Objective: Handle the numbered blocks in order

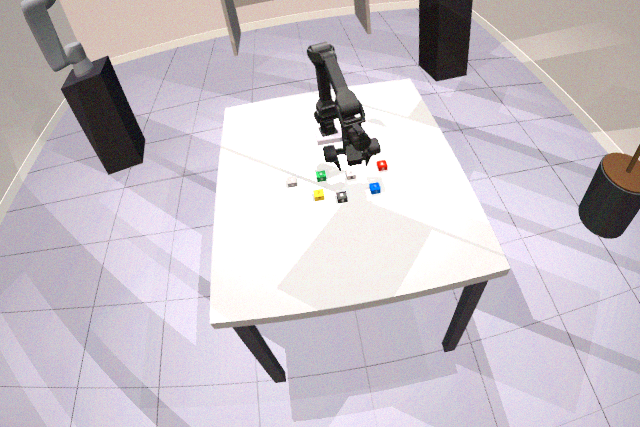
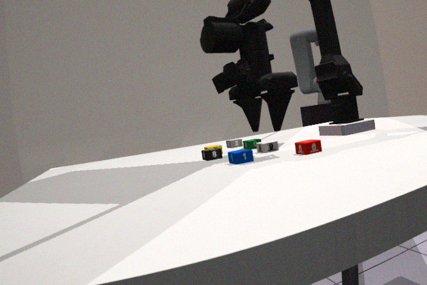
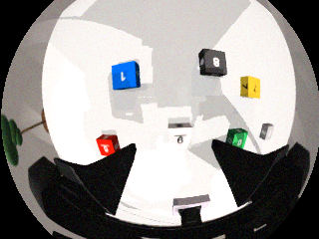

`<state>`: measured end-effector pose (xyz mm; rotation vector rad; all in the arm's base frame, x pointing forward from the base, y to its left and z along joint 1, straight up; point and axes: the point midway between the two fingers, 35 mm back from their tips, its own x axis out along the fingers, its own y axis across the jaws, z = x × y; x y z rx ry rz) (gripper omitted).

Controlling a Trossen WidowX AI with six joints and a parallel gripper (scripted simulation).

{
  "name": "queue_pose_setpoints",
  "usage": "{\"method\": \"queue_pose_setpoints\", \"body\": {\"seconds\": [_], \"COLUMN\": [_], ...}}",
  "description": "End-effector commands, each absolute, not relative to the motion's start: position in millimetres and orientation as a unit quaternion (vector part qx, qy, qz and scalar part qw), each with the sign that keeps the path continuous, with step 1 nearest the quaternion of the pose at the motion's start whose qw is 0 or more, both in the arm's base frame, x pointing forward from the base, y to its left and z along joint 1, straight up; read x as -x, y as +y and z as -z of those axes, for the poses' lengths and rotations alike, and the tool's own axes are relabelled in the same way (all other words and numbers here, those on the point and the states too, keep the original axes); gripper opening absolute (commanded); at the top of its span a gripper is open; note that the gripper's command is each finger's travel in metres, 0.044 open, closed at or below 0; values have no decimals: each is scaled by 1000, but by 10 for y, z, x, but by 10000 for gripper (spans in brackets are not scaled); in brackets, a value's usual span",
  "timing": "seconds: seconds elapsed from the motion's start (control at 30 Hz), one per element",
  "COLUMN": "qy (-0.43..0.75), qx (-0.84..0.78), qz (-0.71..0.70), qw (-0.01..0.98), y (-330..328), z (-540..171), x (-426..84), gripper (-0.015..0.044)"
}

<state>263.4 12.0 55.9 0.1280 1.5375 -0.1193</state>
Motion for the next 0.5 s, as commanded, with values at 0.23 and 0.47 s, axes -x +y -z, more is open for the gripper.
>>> {"method": "queue_pose_setpoints", "body": {"seconds": [0.23,0.47], "qy": [696,696], "qx": [-60,-60], "qz": [56,56], "qw": [713,713], "y": [122,122], "z": [-369,-259], "x": [-2635,-2632], "gripper": [400,400]}}
